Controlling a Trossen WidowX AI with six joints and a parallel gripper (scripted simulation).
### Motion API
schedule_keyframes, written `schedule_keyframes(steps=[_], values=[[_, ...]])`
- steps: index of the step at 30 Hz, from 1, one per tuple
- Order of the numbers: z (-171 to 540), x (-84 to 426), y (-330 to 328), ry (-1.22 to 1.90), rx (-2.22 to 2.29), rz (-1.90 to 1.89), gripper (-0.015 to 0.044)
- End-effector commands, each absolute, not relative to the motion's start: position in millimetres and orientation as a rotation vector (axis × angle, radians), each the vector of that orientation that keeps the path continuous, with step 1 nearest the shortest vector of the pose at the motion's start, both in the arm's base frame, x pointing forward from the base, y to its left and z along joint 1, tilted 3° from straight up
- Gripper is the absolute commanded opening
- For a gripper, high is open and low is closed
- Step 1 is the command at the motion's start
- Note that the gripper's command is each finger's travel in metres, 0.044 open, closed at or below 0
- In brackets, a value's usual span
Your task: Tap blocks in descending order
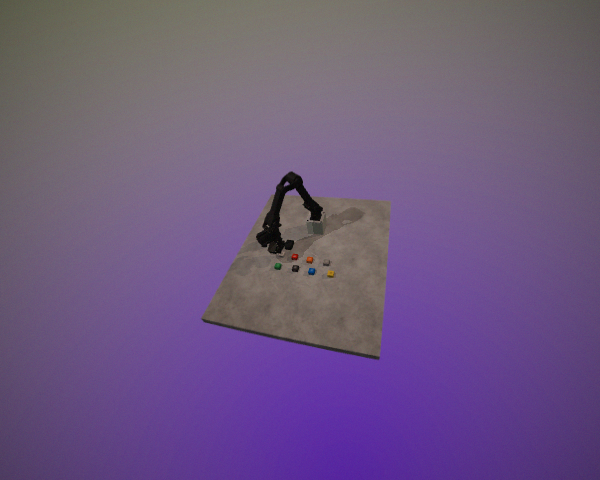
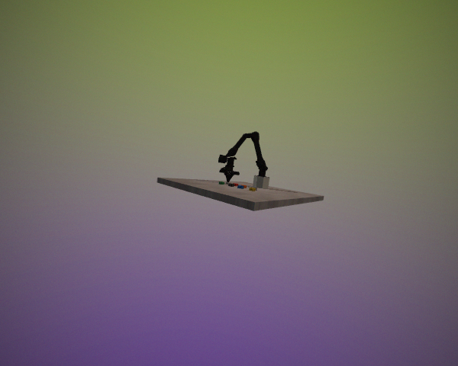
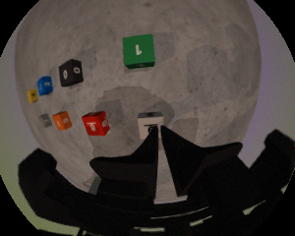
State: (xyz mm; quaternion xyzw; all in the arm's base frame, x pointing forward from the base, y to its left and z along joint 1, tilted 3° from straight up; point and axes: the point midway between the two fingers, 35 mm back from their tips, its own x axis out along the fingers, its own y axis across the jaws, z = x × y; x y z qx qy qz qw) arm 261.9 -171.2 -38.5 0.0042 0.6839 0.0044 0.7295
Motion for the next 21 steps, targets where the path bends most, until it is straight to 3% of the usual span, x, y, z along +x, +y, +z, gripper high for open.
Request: schedule_keyframes(steps=[1,8,13,21], values=[[-30,261,-171,1.507,0.011,0.009,0.002],[-8,260,-171,1.507,0.015,0.01,0.002],[67,256,-173,1.507,0.014,0.009,0.002],[71,260,-164,1.507,0.015,0.01,0.002]])
